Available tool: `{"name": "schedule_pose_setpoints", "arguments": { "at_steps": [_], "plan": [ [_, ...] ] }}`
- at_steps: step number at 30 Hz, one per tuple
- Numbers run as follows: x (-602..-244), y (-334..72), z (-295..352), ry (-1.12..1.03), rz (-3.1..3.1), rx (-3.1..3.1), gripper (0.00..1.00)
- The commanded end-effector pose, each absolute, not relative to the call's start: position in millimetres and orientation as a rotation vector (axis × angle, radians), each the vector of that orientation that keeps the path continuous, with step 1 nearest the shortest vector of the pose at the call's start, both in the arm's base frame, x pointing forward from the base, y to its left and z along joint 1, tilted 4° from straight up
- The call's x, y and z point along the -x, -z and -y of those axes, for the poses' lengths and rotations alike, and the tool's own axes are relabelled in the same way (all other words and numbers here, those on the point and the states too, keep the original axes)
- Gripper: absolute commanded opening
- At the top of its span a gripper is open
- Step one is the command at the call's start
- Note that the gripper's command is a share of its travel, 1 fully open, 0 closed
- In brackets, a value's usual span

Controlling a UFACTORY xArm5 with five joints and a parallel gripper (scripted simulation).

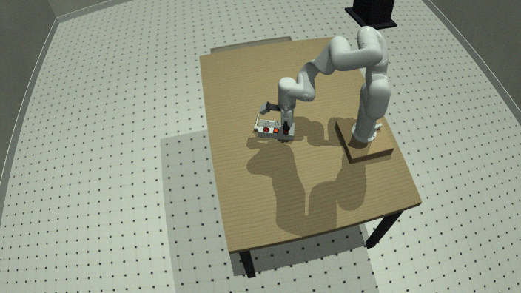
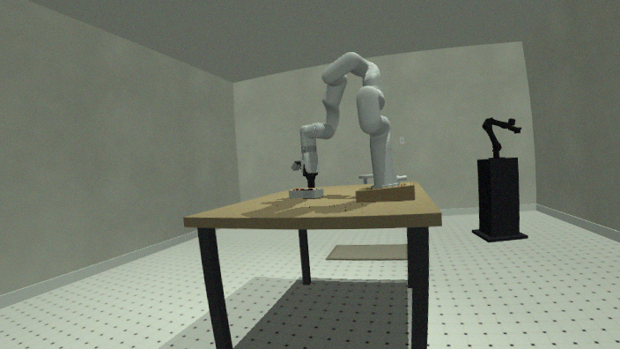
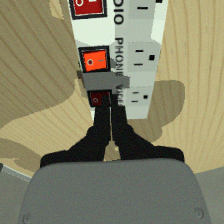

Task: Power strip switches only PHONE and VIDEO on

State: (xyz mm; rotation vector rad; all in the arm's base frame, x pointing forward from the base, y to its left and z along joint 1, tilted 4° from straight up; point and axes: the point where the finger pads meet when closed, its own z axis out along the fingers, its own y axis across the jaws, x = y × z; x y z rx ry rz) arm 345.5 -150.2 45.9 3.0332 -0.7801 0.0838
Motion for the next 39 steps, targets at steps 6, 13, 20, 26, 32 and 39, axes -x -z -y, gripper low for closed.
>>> {"name": "schedule_pose_setpoints", "arguments": {
  "at_steps": [6, 13, 20, 26, 32, 39],
  "plan": [
    [-346.6, -46.9, 150.7, -0.089, 0.78, -3.033, 0.0],
    [-346.5, -46.2, 150.9, -0.089, 0.78, -3.033, 0.0],
    [-346.4, -44.6, 151.5, -0.089, 0.78, -3.032, 0.0],
    [-346.1, -42.0, 152.4, -0.089, 0.78, -3.032, 0.0],
    [-345.9, -39.5, 153.2, -0.089, 0.78, -3.032, 0.0],
    [-345.7, -38.3, 153.6, -0.089, 0.78, -3.032, 0.0]
  ]
}}
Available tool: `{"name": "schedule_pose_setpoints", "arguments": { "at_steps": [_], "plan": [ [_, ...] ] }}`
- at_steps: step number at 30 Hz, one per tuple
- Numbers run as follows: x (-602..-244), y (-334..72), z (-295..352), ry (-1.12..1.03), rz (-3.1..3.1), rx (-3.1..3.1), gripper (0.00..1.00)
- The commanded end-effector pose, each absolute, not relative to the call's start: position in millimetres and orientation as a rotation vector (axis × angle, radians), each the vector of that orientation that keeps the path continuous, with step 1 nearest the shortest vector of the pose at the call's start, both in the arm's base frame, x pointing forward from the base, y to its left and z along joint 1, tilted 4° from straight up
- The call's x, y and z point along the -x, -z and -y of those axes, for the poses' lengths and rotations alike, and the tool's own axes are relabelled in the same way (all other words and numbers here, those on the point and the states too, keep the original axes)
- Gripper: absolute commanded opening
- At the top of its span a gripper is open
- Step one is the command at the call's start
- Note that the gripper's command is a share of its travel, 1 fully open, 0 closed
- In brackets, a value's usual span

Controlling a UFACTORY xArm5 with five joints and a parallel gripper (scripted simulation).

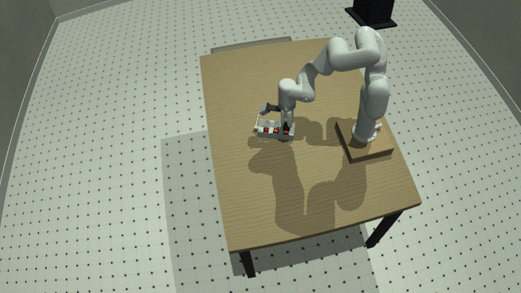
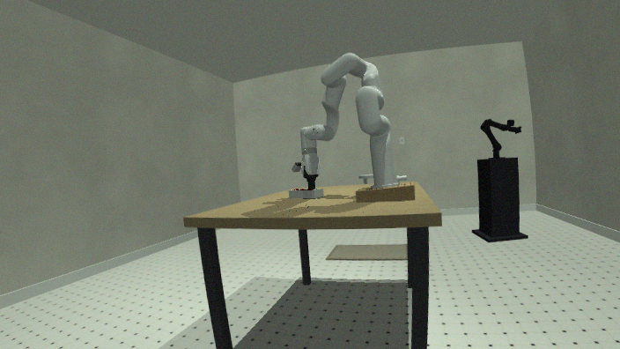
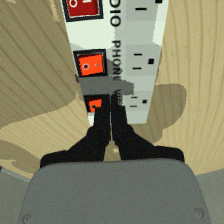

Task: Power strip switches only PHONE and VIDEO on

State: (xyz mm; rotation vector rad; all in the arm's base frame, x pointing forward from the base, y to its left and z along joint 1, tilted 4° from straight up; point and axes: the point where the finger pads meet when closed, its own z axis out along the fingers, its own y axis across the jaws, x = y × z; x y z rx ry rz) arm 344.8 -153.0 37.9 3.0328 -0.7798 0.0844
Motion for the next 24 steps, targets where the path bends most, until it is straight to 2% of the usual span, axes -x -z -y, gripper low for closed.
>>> {"name": "schedule_pose_setpoints", "arguments": {
  "at_steps": [1, 24],
  "plan": [
    [-345.7, -38.2, 153.6, -0.089, 0.78, -3.032, 0.0],
    [-344.8, -44.3, 154.7, -0.089, 0.78, -3.032, 0.0]
  ]
}}
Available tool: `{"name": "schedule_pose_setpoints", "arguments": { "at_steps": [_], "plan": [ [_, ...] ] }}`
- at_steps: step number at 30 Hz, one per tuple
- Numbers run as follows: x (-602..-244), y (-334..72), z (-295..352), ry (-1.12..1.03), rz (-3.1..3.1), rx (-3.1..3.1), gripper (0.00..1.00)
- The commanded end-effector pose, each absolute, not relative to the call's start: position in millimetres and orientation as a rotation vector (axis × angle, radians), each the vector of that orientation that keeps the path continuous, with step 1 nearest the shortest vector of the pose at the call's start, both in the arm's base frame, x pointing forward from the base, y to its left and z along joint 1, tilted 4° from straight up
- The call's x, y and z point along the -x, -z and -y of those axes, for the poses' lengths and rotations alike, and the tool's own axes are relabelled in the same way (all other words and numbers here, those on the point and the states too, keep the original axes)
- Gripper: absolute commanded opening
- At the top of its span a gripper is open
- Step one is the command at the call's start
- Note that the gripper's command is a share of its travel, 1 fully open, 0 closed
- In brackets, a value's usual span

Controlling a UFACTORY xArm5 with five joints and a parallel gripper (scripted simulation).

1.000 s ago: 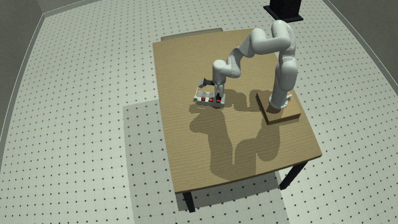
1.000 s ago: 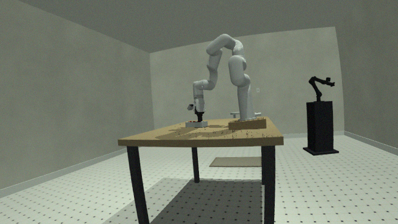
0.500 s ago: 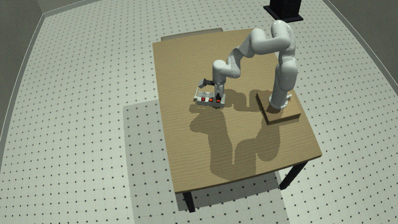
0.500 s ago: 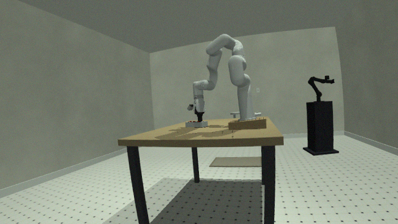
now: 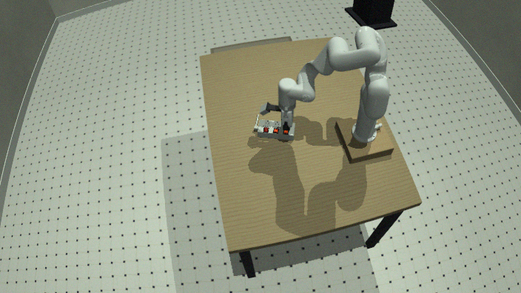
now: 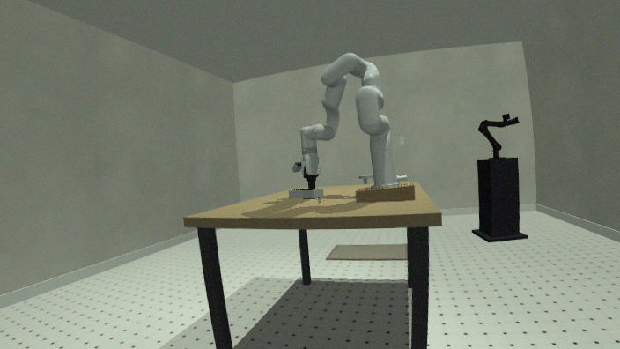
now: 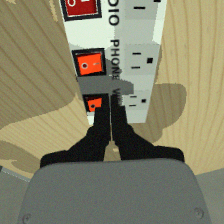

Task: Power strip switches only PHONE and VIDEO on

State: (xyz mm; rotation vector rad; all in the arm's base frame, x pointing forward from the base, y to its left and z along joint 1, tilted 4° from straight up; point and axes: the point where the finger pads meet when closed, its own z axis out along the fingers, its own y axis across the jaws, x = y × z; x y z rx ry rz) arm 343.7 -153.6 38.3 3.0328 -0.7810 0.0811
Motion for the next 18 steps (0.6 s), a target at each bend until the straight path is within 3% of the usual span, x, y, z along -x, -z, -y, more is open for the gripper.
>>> {"name": "schedule_pose_setpoints", "arguments": {
  "at_steps": [1, 18],
  "plan": [
    [-344.5, -46.7, 155.1, -0.089, 0.78, -3.032, 0.0],
    [-344.6, -78.6, 149.5, -0.088, 0.781, -3.033, 0.0]
  ]
}}
